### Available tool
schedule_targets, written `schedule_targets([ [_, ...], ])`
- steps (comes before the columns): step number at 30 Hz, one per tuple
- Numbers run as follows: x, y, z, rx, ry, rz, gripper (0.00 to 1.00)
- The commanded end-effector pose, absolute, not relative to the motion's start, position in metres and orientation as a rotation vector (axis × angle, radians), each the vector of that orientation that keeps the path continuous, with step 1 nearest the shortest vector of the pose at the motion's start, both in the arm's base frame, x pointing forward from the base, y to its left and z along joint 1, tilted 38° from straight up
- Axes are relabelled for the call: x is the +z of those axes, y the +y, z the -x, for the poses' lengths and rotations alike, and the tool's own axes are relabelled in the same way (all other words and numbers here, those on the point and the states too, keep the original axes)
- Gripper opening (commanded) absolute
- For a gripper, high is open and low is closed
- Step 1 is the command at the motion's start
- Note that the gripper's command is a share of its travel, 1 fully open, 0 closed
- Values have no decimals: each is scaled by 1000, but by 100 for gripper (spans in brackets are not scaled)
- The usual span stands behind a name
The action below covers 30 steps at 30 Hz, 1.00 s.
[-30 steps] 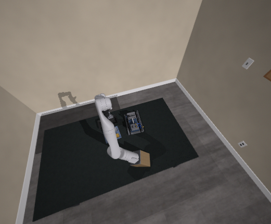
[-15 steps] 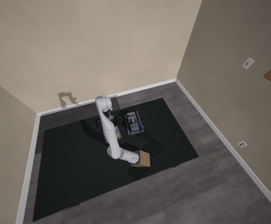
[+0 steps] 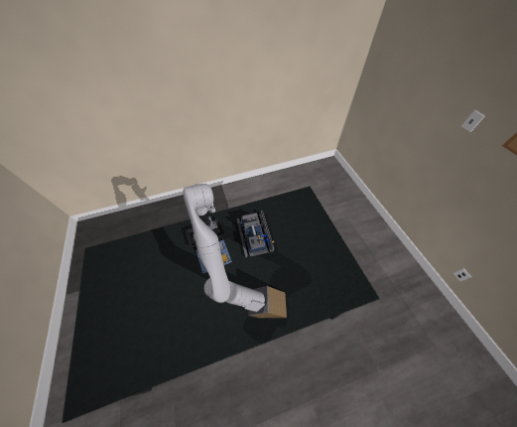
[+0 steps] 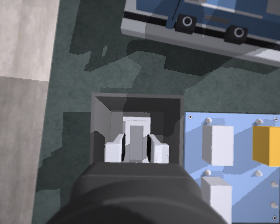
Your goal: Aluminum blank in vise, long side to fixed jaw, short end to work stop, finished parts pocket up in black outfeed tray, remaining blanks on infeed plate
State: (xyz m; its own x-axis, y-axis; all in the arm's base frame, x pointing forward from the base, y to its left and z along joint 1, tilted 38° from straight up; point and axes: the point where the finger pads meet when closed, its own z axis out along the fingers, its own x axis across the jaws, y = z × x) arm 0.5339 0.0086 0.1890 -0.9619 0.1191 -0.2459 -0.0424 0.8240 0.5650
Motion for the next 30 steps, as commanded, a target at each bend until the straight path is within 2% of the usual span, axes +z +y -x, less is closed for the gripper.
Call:
schedule_targets([
  [1, 184, 15, -535, 863, 2740, -50, 0],
  [30, 158, 34, -544, 863, 2740, -50, 0],
])
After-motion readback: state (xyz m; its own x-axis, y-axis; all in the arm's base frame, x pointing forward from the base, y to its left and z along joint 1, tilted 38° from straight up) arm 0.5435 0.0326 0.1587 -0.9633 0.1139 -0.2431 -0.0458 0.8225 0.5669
